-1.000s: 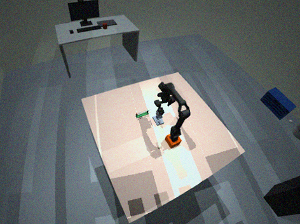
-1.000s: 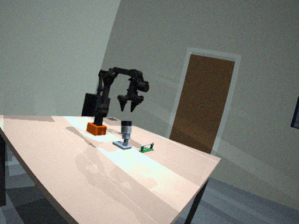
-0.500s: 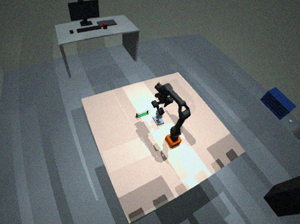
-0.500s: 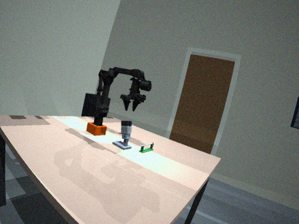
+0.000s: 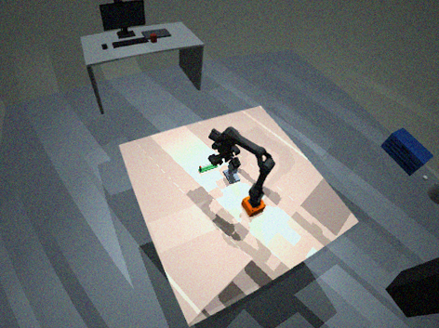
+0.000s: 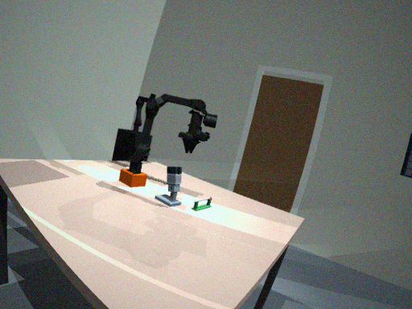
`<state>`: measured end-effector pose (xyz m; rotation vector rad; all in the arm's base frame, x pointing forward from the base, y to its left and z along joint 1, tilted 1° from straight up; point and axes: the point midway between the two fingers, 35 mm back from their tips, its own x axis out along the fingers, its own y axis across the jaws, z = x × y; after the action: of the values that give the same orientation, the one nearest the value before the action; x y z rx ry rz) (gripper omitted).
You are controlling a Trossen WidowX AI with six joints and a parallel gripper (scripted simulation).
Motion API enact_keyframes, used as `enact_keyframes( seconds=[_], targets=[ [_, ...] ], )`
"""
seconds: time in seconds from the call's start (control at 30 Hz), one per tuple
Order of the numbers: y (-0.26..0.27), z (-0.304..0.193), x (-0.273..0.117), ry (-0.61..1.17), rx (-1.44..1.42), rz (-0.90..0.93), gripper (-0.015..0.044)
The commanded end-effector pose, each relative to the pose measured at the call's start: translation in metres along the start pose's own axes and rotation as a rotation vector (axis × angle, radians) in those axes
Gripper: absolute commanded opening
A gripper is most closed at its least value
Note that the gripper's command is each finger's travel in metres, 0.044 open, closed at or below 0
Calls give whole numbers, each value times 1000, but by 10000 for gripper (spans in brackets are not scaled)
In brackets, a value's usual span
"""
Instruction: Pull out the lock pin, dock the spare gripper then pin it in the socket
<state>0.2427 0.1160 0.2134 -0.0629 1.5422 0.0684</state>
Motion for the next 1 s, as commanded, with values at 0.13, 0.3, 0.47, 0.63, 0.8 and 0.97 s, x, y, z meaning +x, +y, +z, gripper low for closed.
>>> enact_keyframes(
  seconds=[0.13, 0.3, 0.47, 0.63, 0.8, 0.97],
  targets=[
    [-4, 78, 37, 37, -579, -113, 180],
    [-6, 116, 68, 112, -1038, -159, 180],
    [-9, 145, 98, 198, -1427, -177, 180],
    [-11, 149, 99, 202, -1441, -178, 180],
    [-11, 149, 99, 202, -1441, -178, 180],
    [-13, 151, 105, 201, -1441, -178, 180]
  ],
)
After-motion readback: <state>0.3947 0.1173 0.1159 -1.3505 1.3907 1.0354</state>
